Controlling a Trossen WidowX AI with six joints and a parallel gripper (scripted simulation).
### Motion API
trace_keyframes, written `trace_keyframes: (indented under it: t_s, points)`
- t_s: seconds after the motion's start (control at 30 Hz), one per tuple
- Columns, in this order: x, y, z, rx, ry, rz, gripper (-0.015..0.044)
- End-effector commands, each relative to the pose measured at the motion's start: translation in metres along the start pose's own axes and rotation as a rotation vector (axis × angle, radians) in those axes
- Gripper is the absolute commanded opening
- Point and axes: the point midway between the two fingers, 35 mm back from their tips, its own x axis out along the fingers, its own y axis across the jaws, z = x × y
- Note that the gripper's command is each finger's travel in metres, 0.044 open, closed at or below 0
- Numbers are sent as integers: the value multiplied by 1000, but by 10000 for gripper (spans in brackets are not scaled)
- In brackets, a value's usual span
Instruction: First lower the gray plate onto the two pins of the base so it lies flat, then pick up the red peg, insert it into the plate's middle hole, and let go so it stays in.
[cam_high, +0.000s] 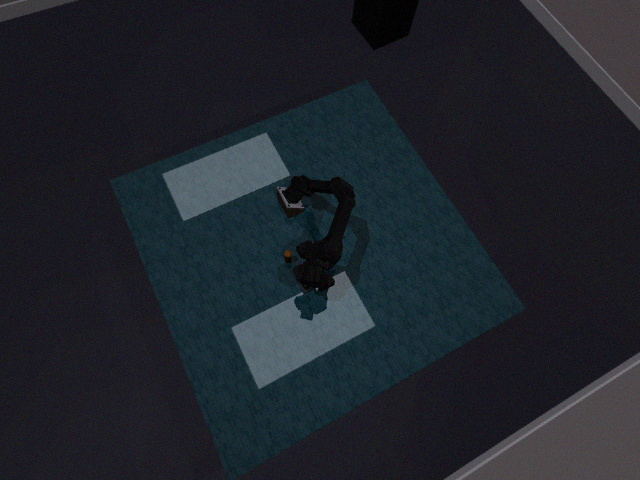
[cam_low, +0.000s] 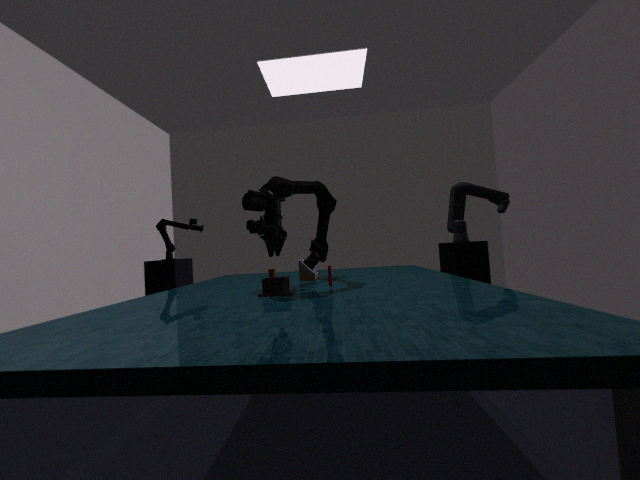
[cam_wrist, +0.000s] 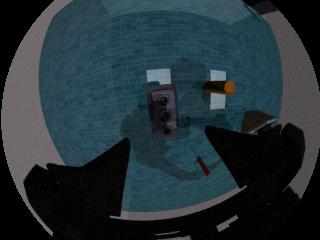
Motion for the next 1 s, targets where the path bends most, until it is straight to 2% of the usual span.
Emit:
trace_keyframes:
  t_s: [0.0,0.17,0.43,0.67,0.9,0.97]
  points:
    - [-9,0,-3,-3,8,-19,440]
    - [-11,-2,-12,-21,8,-19,440]
    - [-25,-48,-112,-224,12,-20,440]
    - [-19,-103,-174,-397,14,-19,440]
    - [-14,-114,-187,-420,20,-21,440]
    - [1,-114,-188,-421,20,-20,440]
